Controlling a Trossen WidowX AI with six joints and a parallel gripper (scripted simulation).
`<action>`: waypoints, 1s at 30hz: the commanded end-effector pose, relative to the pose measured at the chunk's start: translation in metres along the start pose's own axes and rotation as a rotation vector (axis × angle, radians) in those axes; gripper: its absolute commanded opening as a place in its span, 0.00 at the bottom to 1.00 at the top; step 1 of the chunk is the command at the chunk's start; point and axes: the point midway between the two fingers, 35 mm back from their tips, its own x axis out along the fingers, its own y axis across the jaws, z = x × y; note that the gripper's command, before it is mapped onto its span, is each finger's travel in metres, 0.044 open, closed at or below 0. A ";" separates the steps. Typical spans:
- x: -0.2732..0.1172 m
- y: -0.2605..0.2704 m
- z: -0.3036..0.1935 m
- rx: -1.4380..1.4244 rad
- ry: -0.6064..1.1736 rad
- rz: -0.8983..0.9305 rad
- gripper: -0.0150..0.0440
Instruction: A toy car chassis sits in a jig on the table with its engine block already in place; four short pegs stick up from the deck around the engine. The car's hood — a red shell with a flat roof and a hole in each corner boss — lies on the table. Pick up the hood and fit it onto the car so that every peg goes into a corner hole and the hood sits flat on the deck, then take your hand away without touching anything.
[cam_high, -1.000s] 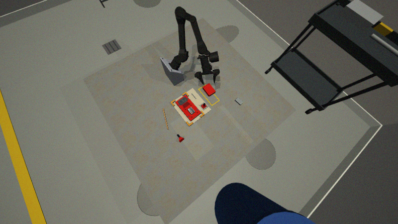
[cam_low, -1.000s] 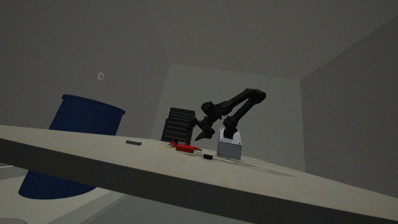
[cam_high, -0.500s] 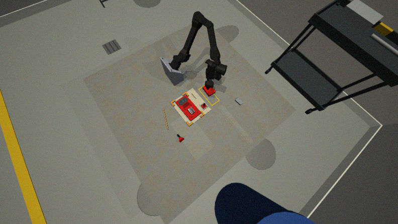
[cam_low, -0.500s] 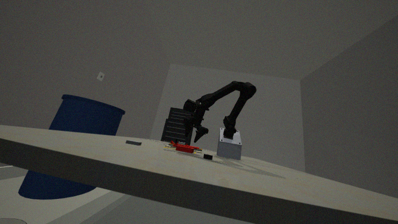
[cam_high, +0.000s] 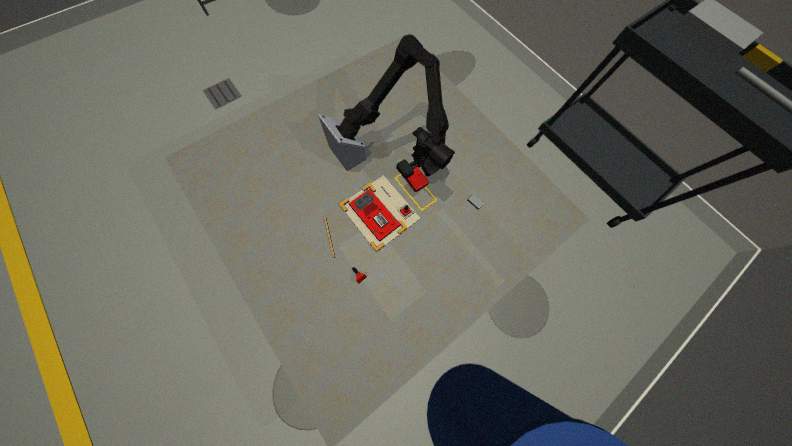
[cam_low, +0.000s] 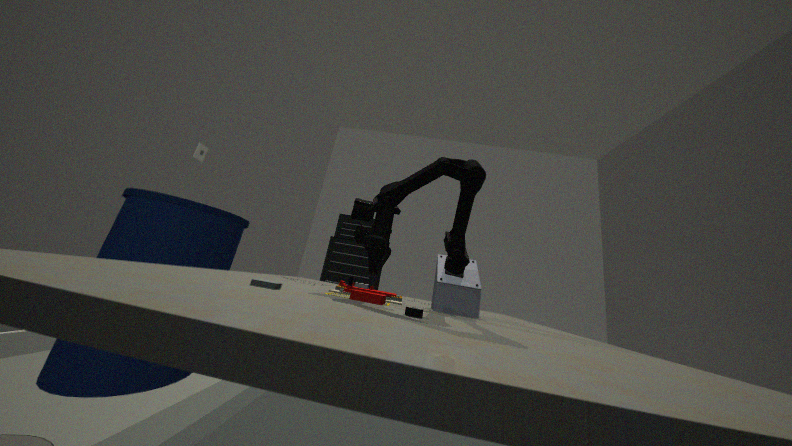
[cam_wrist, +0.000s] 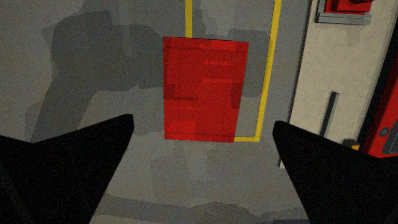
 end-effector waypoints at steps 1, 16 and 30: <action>0.001 0.001 0.001 0.014 0.003 0.006 1.00; 0.014 0.000 0.002 0.014 0.003 0.004 1.00; 0.027 0.000 0.002 0.014 0.003 0.004 1.00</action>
